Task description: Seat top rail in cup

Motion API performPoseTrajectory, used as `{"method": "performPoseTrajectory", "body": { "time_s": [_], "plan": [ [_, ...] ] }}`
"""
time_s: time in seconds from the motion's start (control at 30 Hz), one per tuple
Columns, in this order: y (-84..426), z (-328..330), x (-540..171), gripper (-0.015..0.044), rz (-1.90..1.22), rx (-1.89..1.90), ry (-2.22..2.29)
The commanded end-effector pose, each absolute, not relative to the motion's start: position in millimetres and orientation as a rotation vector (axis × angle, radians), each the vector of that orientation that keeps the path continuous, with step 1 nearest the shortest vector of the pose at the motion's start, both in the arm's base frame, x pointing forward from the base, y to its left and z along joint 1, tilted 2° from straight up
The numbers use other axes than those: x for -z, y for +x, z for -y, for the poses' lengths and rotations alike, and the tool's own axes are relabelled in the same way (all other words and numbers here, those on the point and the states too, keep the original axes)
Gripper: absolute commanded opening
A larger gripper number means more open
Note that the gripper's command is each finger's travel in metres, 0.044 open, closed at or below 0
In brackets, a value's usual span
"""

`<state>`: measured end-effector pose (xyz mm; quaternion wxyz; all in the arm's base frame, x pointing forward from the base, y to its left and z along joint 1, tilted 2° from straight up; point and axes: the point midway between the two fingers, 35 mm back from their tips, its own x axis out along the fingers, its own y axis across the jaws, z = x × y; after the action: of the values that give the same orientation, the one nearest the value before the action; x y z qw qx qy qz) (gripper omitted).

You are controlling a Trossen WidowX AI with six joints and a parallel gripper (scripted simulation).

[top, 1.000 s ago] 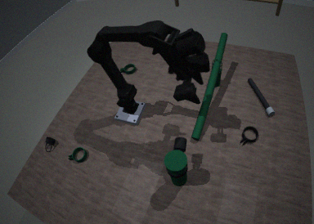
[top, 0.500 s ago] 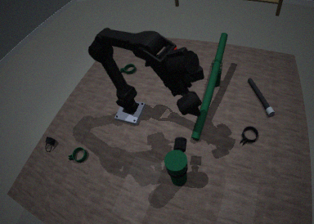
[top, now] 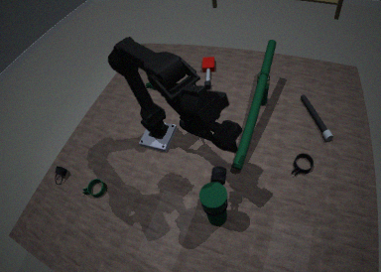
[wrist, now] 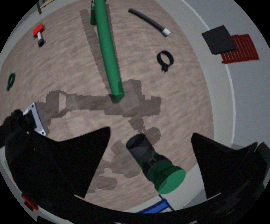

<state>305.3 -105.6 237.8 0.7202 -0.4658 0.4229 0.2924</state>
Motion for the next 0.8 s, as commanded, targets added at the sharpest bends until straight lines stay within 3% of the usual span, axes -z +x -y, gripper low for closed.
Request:
{"method": "performPoseTrajectory", "body": {
  "time_s": [0.0,0.77],
  "plan": [
    [280.9,154.0,-232.7,0.044,-0.691,-0.961,-1.548],
    [281.0,154.7,-228.3,0.044,-0.68,-0.974,-1.573]
  ]
}}
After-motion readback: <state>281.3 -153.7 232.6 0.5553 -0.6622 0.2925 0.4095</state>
